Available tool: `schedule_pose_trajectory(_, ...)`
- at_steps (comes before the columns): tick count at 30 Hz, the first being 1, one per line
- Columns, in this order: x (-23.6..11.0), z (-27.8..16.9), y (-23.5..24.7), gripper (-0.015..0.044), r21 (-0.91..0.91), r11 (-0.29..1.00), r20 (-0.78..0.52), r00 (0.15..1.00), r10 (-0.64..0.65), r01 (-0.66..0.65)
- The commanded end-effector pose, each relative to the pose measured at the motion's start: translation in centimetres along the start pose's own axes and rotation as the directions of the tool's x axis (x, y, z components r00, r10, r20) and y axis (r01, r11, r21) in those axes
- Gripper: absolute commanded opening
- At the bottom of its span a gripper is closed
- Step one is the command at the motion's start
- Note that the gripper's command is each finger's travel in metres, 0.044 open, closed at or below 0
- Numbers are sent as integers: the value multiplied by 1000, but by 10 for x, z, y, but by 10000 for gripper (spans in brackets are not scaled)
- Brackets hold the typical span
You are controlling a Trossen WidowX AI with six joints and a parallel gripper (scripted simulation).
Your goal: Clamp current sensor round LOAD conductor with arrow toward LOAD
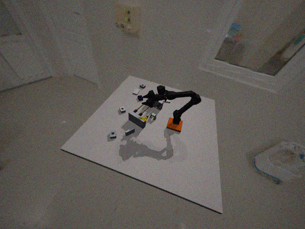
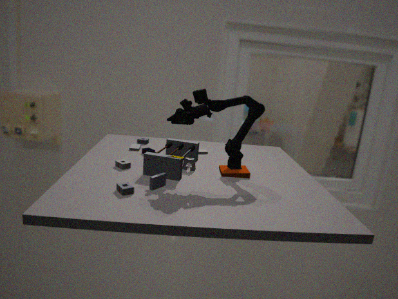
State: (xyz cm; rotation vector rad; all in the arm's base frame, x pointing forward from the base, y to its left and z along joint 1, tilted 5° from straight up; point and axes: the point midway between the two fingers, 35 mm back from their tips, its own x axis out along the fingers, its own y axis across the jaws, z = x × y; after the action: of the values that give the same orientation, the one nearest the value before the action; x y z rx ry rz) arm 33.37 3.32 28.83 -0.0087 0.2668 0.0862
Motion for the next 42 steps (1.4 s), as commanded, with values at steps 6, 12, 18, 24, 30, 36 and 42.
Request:
schedule_pose_trajectory(6, -11, -75, 72, 440, -109, 979, -703, 710, 48, -174)
schedule_pose_trajectory(12, -16, -78, 76, 440, -121, 975, -738, 673, 38, -188)
schedule_pose_trajectory(18, -16, -78, 76, 440, -121, 975, -738, 673, 38, -188)
schedule_pose_trajectory(24, -16, -78, 76, 440, -121, 975, -738, 673, 38, -188)
schedule_pose_trajectory(30, -16, -78, 76, 440, -121, 975, -738, 673, 38, -188)
schedule_pose_trajectory(36, -17, -80, 74, 414, -116, 977, -740, 672, 34, -177)
schedule_pose_trajectory(42, -49, -133, 14, 279, 42, 973, -793, 600, -105, 227)
